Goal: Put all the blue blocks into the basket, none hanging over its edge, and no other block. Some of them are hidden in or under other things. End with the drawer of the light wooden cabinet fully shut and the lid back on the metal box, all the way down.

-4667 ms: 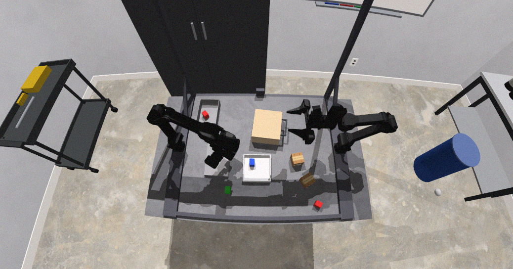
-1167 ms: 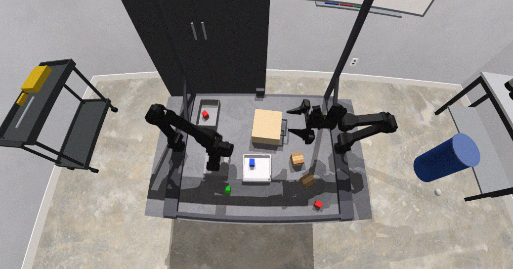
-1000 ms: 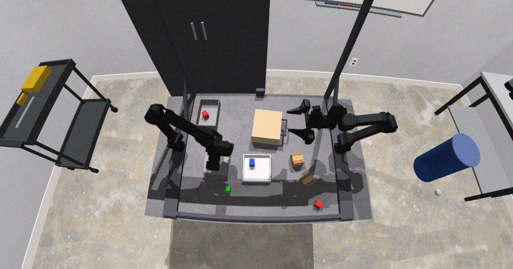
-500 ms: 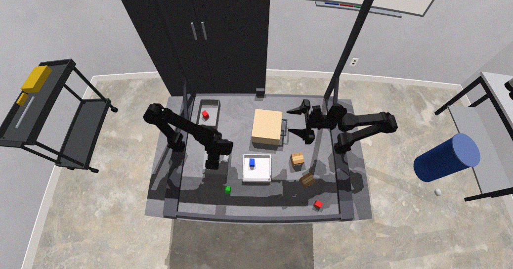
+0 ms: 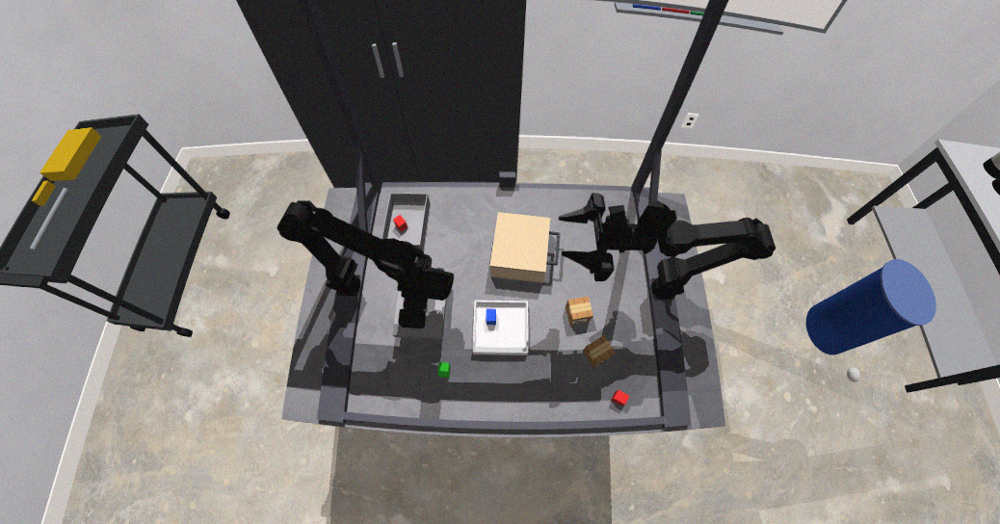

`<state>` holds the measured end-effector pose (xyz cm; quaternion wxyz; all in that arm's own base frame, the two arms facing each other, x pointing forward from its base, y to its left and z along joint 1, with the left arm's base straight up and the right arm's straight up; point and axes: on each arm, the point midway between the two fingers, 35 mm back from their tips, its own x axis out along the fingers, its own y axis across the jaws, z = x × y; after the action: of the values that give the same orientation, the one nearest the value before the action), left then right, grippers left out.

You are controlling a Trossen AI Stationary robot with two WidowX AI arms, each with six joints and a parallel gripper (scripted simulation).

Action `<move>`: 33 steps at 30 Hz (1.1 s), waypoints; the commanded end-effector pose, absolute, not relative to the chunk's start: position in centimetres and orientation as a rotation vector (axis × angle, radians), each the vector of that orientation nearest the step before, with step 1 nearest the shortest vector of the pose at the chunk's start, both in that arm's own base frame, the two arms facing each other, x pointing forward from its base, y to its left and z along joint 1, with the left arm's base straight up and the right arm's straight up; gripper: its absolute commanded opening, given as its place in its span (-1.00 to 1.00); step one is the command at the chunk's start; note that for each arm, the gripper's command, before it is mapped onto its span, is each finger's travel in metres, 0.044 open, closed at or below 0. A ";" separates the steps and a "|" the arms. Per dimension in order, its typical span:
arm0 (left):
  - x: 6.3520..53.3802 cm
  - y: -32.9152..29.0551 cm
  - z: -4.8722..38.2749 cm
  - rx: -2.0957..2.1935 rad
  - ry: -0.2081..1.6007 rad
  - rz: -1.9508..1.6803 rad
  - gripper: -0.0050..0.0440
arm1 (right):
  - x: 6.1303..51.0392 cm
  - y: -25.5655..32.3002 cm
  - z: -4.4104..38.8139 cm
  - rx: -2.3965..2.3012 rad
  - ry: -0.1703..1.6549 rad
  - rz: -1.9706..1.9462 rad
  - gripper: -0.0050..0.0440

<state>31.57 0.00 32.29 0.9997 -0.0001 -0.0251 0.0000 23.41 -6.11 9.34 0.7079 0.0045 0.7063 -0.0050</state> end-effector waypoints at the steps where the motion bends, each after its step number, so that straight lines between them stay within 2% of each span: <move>1: 31.2 0.0 33.2 0.001 -0.078 0.001 0.84 | 24.4 -5.6 11.1 0.004 1.507 -0.015 -1.00; 6: 31.2 0.0 33.2 0.001 -0.078 0.001 0.84 | 25.0 -4.1 10.6 0.003 1.520 -0.017 -1.00; 14: 31.2 0.0 33.2 0.001 -0.078 0.001 0.84 | 25.6 1.5 10.5 0.015 1.530 -0.023 -1.00; 33: 31.2 0.0 33.2 0.001 -0.078 0.001 0.84 | 24.9 7.0 10.6 0.019 1.531 -0.007 -1.00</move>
<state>31.57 0.00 32.29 0.9997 -0.0001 -0.0251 0.0000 24.30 5.46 9.57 0.7071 0.0057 0.7071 -0.0053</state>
